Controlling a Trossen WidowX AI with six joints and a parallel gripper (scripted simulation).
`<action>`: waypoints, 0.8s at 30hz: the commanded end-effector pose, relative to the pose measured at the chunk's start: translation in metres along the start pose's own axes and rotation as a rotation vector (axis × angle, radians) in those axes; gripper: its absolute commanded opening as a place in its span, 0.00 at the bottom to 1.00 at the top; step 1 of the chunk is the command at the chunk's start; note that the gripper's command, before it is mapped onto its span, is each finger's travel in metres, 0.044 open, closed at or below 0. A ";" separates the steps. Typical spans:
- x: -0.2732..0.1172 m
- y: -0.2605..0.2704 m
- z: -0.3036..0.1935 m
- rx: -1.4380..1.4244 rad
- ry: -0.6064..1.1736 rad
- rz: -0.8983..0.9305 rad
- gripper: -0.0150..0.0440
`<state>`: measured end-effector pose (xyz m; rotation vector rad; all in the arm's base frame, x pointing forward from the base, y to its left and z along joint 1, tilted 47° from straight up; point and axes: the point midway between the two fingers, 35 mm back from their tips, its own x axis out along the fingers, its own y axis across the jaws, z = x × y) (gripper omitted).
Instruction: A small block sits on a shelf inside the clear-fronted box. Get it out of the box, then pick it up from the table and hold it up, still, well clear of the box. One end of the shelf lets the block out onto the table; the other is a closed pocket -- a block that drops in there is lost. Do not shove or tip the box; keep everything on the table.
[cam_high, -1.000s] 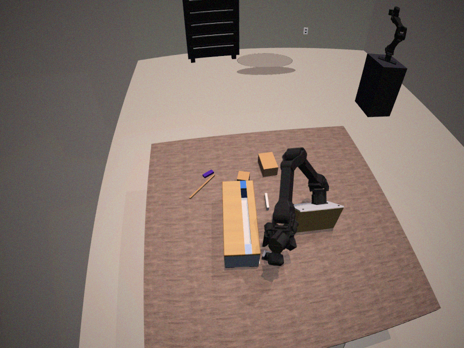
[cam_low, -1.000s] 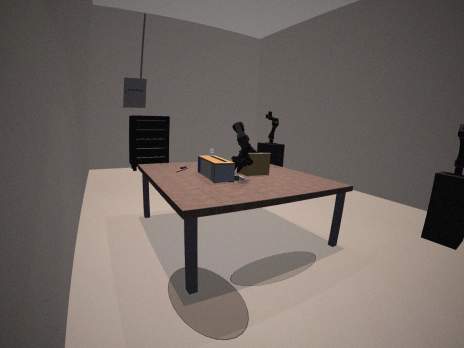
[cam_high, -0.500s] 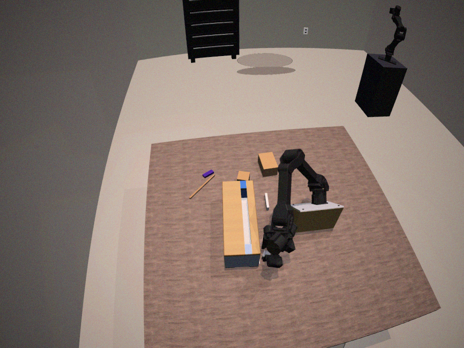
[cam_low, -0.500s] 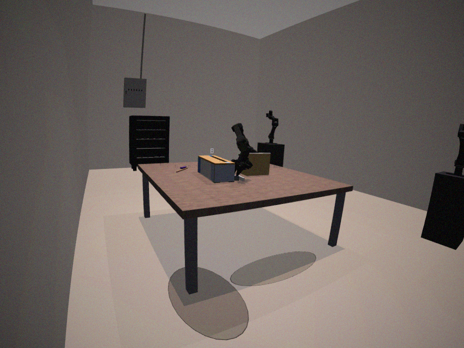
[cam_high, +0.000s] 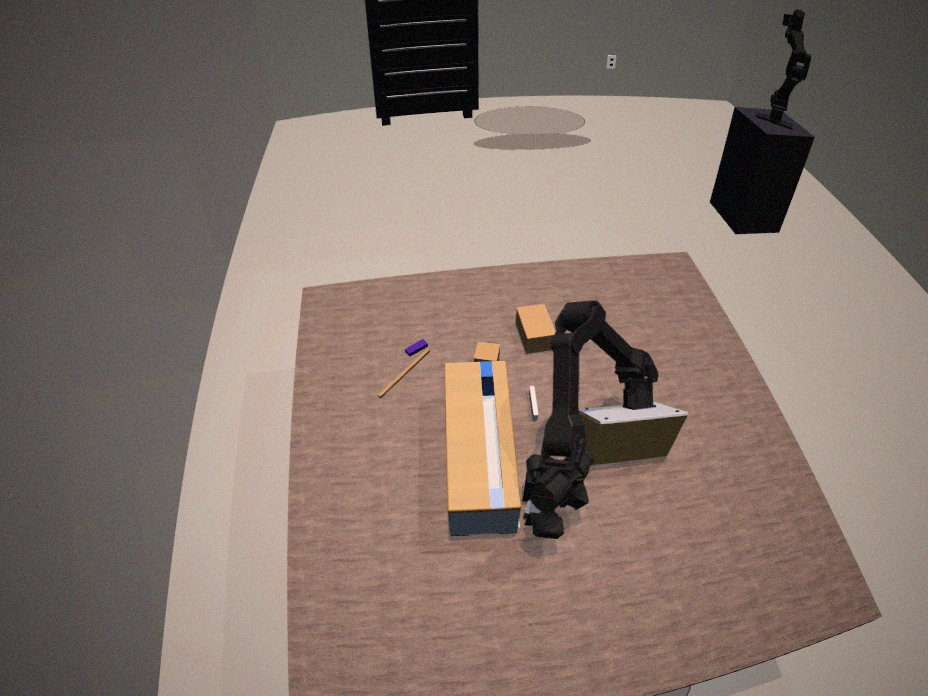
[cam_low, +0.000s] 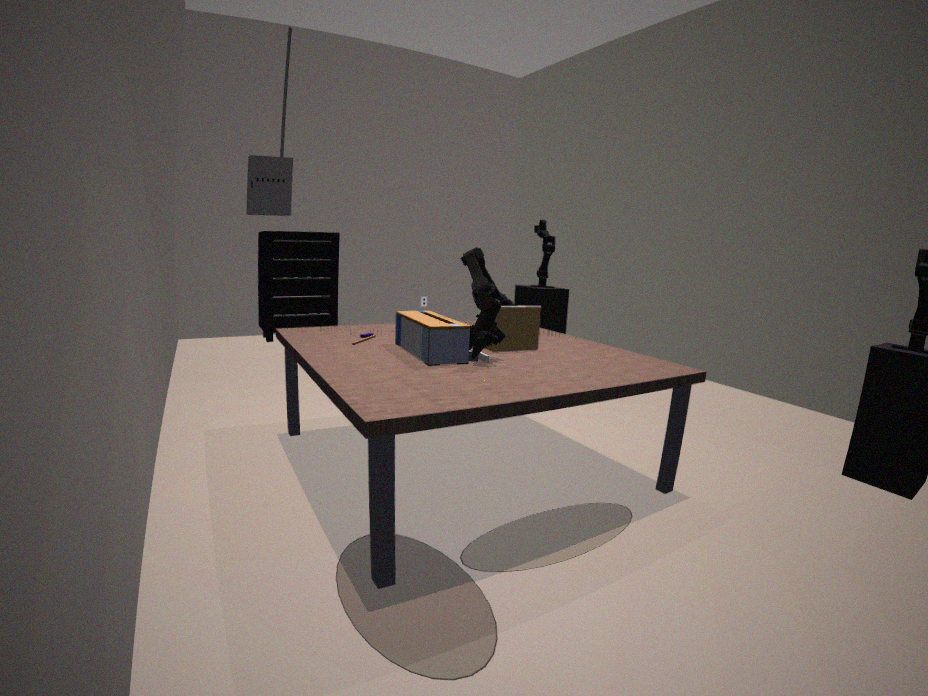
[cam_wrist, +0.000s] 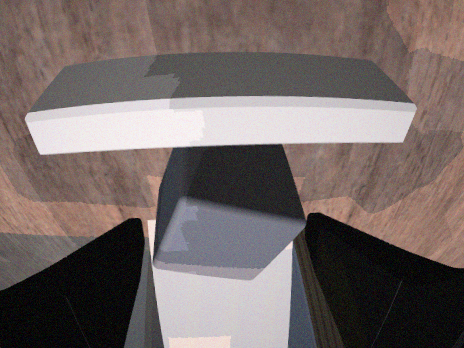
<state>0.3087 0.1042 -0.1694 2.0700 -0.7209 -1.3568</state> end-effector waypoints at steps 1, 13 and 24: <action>0.004 0.002 0.005 -0.016 -0.002 0.009 0.65; -0.005 0.001 0.000 -0.014 -0.002 0.007 0.31; -0.054 0.000 -0.023 -0.004 -0.001 0.003 0.25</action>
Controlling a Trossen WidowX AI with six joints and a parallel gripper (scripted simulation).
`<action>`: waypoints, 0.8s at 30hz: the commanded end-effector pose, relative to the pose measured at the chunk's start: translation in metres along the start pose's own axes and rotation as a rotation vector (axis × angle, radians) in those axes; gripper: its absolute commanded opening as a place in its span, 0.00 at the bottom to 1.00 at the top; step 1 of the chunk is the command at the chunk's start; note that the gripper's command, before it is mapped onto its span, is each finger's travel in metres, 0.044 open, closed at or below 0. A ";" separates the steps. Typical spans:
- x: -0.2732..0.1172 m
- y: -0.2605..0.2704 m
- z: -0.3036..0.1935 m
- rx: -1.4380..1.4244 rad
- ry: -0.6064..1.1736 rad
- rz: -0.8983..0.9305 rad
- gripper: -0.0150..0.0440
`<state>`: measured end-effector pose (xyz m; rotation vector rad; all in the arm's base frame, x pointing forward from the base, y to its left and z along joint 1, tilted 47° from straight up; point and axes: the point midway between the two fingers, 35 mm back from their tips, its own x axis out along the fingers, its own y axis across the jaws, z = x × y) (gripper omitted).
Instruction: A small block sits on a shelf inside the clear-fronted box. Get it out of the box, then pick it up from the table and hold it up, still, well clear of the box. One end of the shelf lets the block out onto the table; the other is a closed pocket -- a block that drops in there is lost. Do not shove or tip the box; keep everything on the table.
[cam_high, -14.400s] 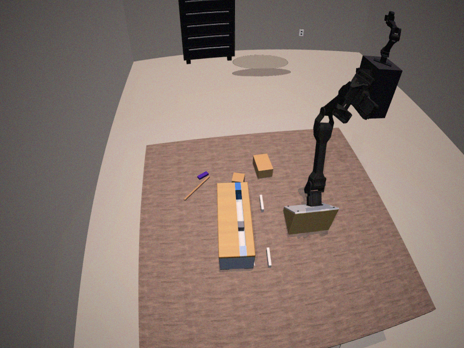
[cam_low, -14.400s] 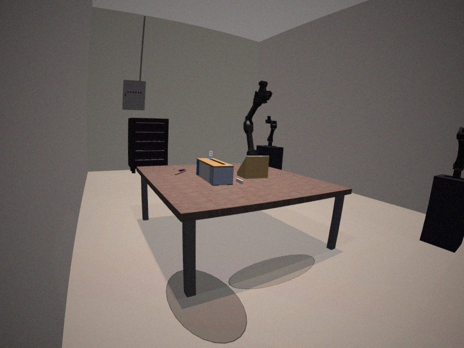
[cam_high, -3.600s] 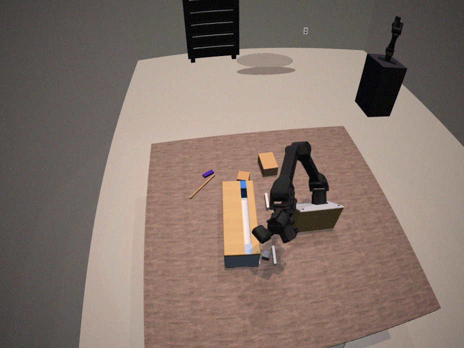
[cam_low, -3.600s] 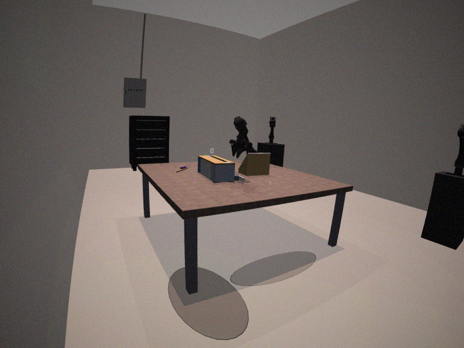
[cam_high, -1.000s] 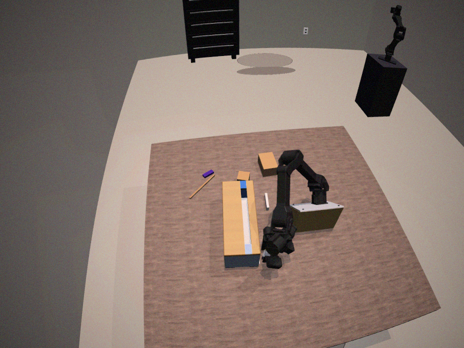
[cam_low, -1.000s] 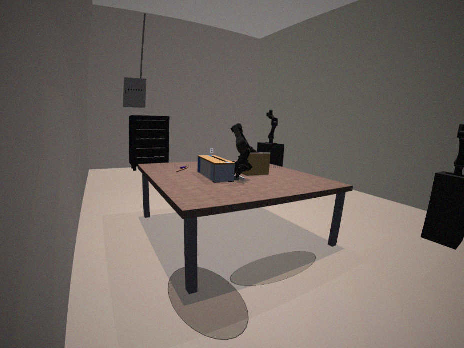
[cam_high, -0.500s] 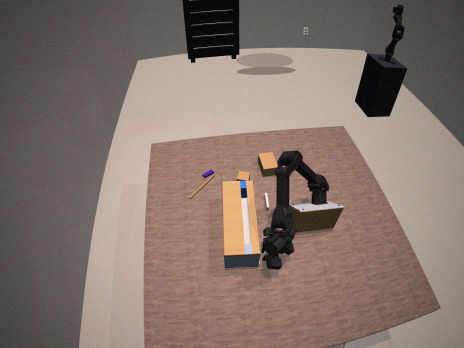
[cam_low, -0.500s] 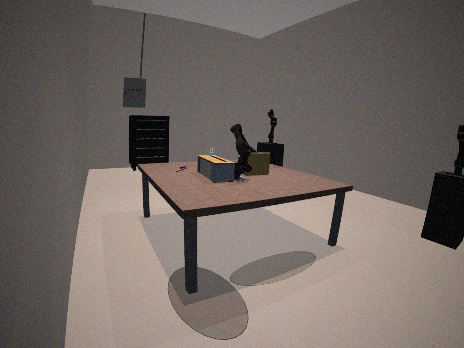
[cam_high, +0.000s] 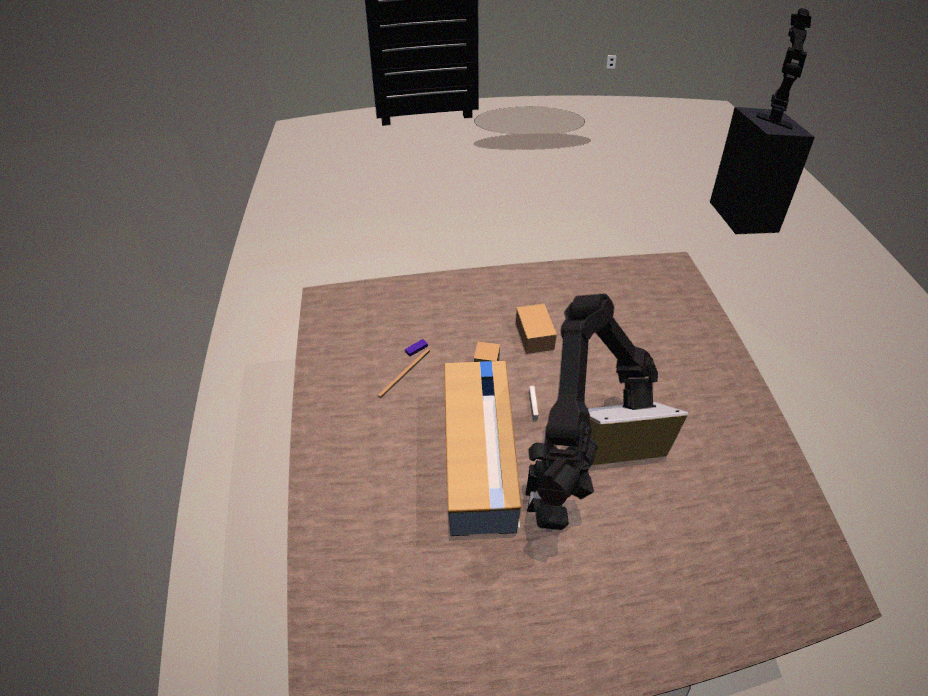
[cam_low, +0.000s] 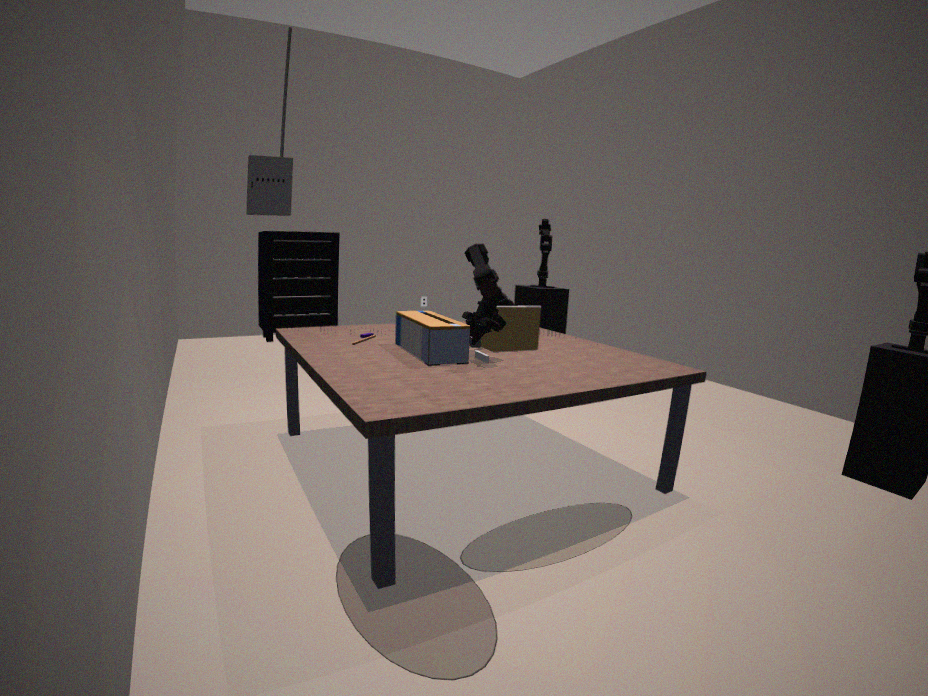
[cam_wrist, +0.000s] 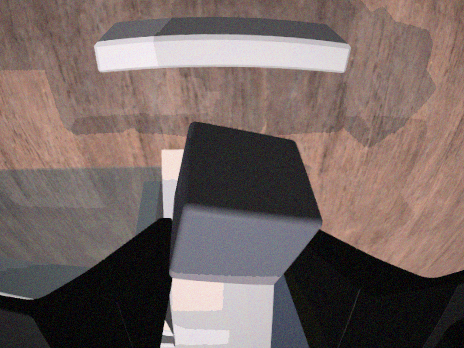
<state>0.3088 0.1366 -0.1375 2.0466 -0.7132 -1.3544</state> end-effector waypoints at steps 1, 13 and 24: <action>-0.012 0.000 -0.007 0.017 0.000 -0.007 0.25; -0.050 0.018 -0.007 -0.136 0.007 -0.083 0.25; -0.089 0.041 0.001 -0.319 0.027 -0.172 0.25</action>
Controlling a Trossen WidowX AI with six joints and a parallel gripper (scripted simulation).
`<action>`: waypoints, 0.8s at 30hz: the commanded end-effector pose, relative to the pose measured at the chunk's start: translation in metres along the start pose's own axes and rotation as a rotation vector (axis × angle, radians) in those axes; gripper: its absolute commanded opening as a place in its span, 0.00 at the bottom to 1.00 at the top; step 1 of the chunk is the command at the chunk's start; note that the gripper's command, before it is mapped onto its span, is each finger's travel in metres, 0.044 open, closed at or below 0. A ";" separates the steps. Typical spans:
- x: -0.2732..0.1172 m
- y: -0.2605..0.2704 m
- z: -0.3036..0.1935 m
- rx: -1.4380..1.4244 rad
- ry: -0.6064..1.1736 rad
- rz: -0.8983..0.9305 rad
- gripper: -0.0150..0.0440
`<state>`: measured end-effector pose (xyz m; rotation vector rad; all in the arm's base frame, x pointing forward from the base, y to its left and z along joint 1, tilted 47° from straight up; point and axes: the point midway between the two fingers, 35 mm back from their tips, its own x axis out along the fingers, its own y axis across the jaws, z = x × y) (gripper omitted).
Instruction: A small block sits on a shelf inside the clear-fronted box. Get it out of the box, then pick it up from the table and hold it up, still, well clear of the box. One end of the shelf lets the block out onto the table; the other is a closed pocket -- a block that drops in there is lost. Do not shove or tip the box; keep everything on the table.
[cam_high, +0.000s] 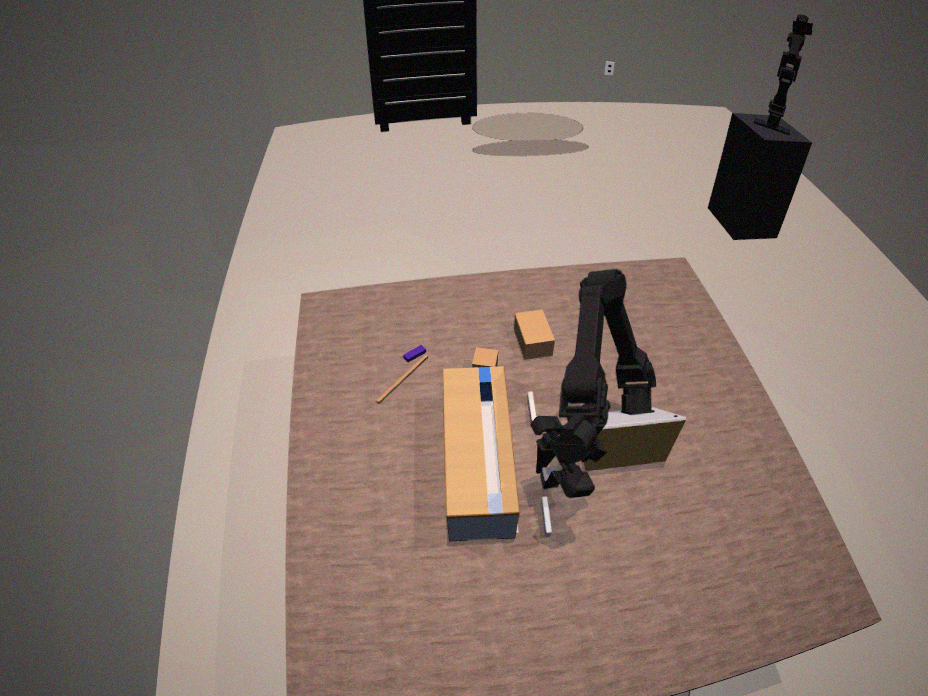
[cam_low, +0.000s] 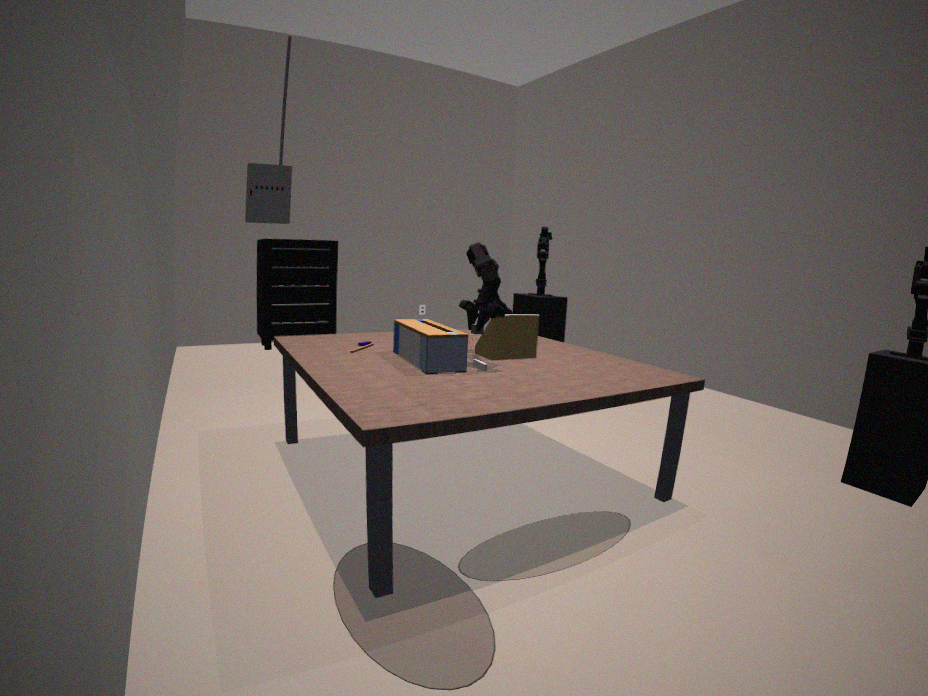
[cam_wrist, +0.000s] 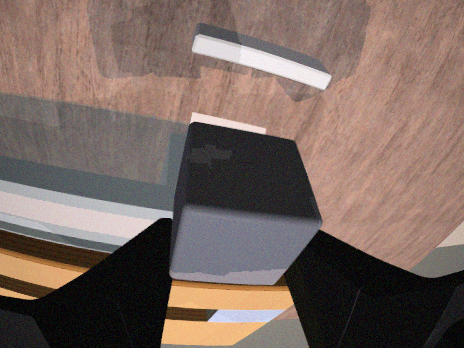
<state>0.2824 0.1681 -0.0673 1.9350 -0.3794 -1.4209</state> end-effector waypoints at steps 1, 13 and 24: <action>-0.019 0.007 0.008 -0.089 0.011 -0.041 0.25; -0.058 0.024 0.030 -0.295 0.048 -0.134 0.25; -0.062 0.026 0.033 -0.321 0.054 -0.145 0.25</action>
